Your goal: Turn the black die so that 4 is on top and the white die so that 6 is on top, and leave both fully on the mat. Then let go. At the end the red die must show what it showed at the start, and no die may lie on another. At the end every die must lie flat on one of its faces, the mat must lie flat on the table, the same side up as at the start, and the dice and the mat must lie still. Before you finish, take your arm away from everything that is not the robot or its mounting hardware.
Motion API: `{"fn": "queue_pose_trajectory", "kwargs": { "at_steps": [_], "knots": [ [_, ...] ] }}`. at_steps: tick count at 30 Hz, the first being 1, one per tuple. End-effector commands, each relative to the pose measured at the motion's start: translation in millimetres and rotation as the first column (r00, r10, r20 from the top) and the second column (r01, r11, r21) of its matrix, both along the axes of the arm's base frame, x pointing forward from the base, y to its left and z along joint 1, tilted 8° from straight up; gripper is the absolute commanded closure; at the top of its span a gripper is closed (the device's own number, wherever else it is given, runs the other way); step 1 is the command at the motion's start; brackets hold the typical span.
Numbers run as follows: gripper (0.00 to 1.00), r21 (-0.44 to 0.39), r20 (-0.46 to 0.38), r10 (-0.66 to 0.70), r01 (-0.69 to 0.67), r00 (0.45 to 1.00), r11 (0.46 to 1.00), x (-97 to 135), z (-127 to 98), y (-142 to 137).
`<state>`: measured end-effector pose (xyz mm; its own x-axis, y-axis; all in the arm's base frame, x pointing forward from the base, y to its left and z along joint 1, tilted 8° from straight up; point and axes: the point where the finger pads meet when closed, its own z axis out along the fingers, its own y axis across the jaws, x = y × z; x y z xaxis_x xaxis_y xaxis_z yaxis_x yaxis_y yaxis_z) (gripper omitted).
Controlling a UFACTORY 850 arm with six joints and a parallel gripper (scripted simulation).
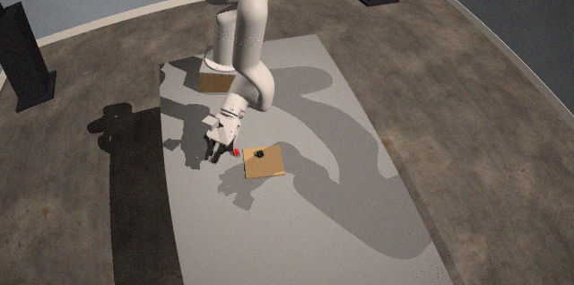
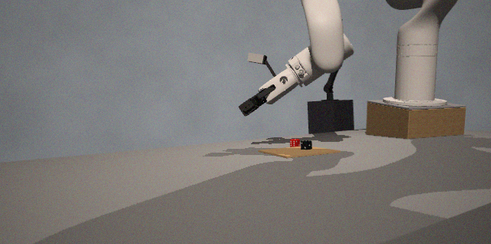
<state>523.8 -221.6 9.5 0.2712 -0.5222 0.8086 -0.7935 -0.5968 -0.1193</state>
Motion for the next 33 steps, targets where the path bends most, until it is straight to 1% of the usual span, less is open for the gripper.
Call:
{"fn": "queue_pose_trajectory", "kwargs": {
  "at_steps": [1,7,14,19,28,30,33],
  "knots": [
    [0.85,-0.049,0.040,-0.009,0.011,0.999,0.999,0.5,-0.8,0.1],
    [0.85,-0.050,0.041,-0.009,0.011,0.999,0.999,0.6,-1.6,0.3],
    [0.85,-0.050,0.041,-0.009,0.011,0.999,0.999,1.0,-8.3,1.1],
    [0.85,-0.050,0.041,-0.009,0.011,0.999,0.999,1.8,-22.6,2.9],
    [0.85,-0.050,0.041,-0.009,0.011,0.999,0.999,3.8,-56.0,7.1],
    [0.85,-0.050,0.041,-0.009,0.011,0.999,0.999,3.8,-56.0,7.1],
    [0.85,-0.050,0.041,-0.009,0.011,0.999,0.999,4.4,-64.9,8.2]
  ]
}}
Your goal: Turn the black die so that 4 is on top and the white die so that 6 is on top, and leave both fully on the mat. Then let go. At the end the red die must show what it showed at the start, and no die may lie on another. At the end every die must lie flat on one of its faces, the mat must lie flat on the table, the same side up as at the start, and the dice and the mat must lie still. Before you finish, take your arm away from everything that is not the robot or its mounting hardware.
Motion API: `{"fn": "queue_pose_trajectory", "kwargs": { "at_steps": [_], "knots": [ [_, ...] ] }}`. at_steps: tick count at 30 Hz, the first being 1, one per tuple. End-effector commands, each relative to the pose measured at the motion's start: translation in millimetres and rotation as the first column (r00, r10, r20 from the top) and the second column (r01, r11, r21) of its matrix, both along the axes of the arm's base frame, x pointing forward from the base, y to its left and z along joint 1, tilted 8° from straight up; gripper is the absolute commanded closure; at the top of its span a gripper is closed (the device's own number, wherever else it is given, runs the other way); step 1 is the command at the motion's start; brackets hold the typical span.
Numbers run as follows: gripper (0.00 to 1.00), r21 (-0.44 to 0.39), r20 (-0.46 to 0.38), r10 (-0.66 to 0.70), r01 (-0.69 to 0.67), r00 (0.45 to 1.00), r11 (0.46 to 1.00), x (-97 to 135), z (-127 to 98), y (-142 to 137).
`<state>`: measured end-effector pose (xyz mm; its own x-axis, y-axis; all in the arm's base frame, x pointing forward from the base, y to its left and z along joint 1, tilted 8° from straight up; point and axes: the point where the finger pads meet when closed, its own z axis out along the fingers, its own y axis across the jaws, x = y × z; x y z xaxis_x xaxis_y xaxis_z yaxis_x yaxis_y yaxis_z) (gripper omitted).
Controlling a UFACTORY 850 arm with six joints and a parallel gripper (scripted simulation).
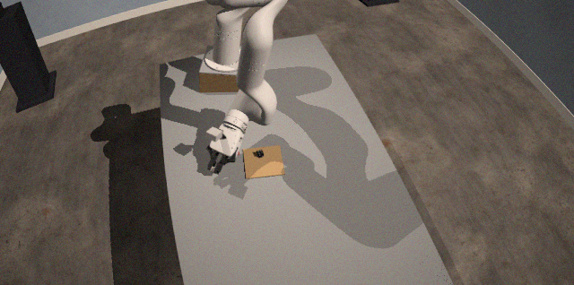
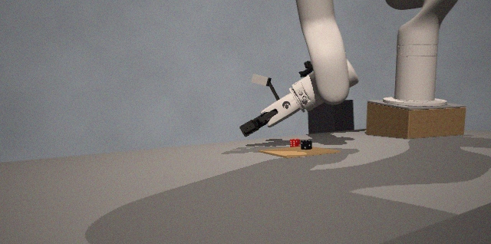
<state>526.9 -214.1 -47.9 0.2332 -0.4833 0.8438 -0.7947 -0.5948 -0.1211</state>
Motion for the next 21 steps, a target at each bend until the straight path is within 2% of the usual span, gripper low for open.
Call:
{"fn": "queue_pose_trajectory", "kwargs": {
  "at_steps": [1,7,21],
  "knots": [
    [0.85,-0.001,0.001,0.000,0.000,1.000,1.000,1.4,-9.9,1.0],
    [0.85,-0.001,0.001,0.000,0.000,1.000,1.000,1.8,-17.4,1.9],
    [0.85,-0.001,0.001,0.000,0.000,1.000,1.000,1.9,-17.8,2.0]
  ]
}}
